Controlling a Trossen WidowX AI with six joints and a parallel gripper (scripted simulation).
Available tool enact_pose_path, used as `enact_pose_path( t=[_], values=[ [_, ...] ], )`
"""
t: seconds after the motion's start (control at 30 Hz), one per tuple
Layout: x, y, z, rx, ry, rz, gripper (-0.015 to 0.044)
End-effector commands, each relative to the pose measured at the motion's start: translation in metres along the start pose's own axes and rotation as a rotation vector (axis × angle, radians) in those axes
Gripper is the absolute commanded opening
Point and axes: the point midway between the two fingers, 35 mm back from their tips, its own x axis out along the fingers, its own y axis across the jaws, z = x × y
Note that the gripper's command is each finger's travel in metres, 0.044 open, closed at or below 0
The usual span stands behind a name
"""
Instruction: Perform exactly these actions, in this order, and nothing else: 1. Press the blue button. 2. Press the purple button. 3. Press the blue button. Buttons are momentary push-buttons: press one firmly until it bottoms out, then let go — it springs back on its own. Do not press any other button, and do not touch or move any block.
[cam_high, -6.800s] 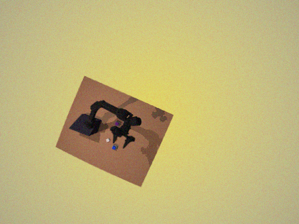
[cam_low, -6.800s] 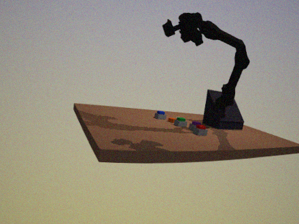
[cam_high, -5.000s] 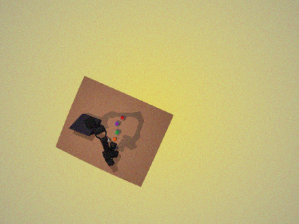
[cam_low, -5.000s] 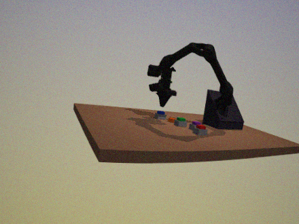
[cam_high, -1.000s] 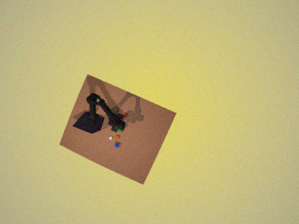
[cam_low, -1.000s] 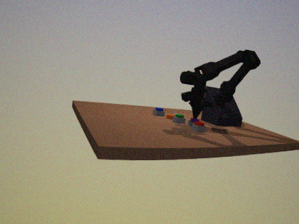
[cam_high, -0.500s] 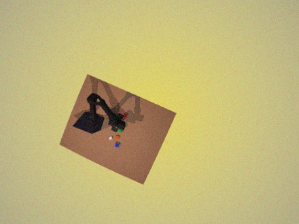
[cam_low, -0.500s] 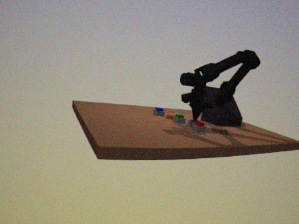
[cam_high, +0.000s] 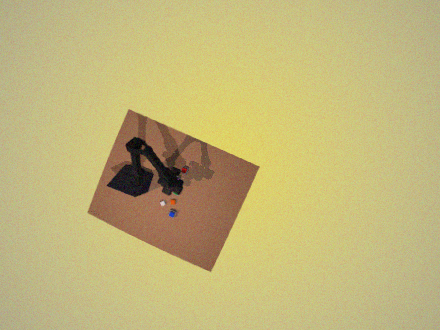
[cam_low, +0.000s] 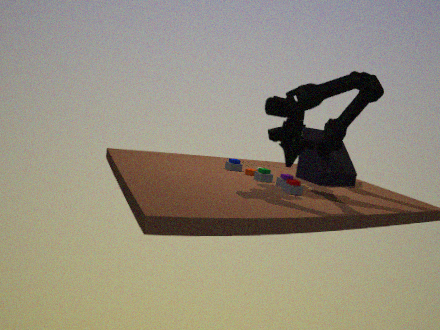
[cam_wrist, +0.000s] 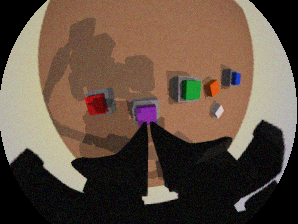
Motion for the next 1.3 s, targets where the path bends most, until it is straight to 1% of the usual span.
enact_pose_path(
  t=[0.0,0.07,0.1,0.27,0.47,0.63,0.83,0.9,1.13,1.27],
  values=[
    [-0.023,-0.001,0.001,-0.004,-0.001,-0.006,0.002],
    [-0.051,-0.001,0.0,-0.002,0.0,-0.006,0.002],
    [-0.059,0.0,0.0,-0.001,0.001,-0.004,0.002],
    [-0.064,-0.007,0.005,0.005,0.0,-0.008,0.002],
    [-0.078,-0.079,0.044,0.049,-0.009,-0.035,0.002],
    [-0.081,-0.146,0.066,0.04,-0.008,-0.037,0.002],
    [-0.071,-0.232,0.076,0.004,-0.005,-0.023,0.002],
    [-0.067,-0.251,0.075,-0.005,-0.004,-0.018,0.002],
    [-0.063,-0.254,0.075,-0.006,-0.004,-0.018,0.002],
    [-0.007,-0.254,0.075,-0.007,-0.005,-0.015,0.002]
  ],
)
